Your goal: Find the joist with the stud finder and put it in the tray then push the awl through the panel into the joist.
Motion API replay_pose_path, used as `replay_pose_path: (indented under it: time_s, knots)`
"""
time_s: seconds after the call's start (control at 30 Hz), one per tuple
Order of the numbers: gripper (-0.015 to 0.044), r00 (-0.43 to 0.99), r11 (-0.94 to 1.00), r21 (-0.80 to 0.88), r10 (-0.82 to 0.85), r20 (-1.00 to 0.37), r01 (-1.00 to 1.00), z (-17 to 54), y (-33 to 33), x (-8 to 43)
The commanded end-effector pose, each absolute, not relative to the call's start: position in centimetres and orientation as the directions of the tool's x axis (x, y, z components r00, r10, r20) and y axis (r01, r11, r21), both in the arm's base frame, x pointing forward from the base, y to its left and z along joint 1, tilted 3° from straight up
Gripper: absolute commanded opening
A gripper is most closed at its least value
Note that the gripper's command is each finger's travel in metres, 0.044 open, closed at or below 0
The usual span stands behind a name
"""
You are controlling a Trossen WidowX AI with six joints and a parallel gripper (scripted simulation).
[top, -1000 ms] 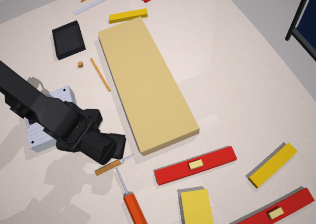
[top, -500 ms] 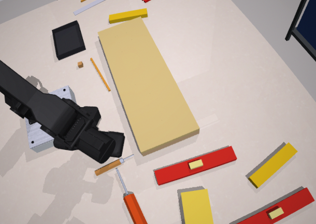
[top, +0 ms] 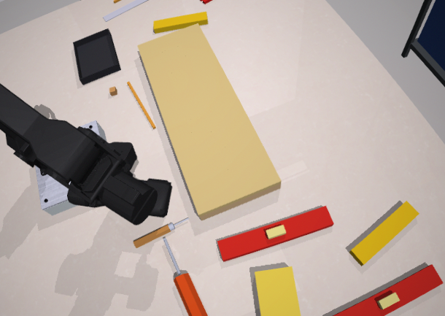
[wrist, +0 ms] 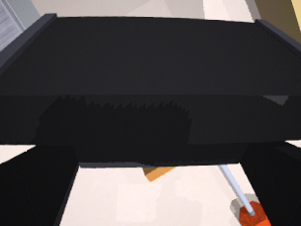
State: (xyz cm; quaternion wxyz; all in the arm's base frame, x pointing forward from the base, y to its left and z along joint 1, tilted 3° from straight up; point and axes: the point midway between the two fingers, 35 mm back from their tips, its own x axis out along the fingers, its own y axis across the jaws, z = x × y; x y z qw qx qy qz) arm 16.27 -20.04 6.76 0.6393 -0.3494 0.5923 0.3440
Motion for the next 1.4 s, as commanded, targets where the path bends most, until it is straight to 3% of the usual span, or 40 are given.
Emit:
replay_pose_path:
  time_s: [0.0, 1.37]
  knots:
    - [0.0000, 0.069, 0.518, -0.049, 0.020, -0.997, -0.854, 7.72, -20.02, 16.33]
    - [0.0000, -0.063, 0.520, -0.033, -0.166, -0.984, -0.854, 7.60, -19.34, 16.55]
